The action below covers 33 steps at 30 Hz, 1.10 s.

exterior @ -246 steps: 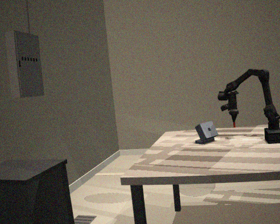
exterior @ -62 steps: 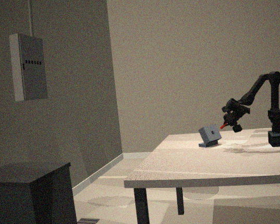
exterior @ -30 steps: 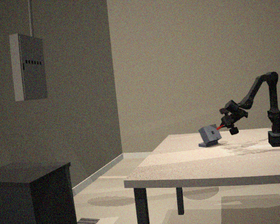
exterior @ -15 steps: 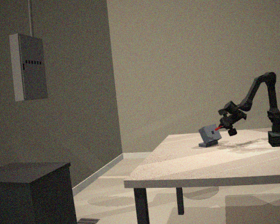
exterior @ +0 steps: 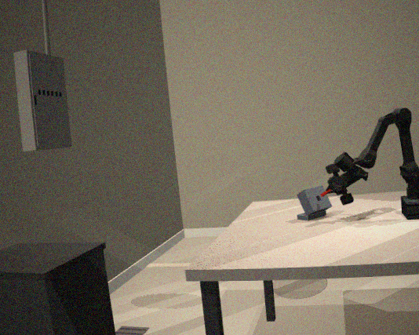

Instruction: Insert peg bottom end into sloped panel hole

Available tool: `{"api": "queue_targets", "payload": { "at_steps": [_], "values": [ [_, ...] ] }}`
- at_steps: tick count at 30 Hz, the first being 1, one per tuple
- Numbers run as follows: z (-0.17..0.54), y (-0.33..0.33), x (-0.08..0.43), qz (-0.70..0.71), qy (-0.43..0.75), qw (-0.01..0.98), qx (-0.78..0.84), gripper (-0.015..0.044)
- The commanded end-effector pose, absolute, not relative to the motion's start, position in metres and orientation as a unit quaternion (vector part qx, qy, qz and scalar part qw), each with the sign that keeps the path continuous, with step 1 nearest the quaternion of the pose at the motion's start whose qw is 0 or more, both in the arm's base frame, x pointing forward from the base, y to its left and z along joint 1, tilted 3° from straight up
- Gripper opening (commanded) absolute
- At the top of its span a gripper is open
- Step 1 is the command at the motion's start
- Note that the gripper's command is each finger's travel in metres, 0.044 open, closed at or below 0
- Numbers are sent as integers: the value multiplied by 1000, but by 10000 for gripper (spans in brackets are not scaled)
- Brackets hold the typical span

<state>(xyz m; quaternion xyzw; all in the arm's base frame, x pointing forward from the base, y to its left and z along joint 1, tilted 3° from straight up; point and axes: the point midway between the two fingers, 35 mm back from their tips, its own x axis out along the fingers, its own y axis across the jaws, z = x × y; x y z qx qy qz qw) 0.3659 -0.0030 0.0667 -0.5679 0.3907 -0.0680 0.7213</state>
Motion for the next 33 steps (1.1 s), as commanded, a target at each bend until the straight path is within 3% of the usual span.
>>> {"api": "queue_targets", "payload": {
  "at_steps": [1,33],
  "values": [
    [63,-6,369,-65,392,719,-570,0],
    [56,-13,377,-67,393,719,-569,0]
  ]
}}
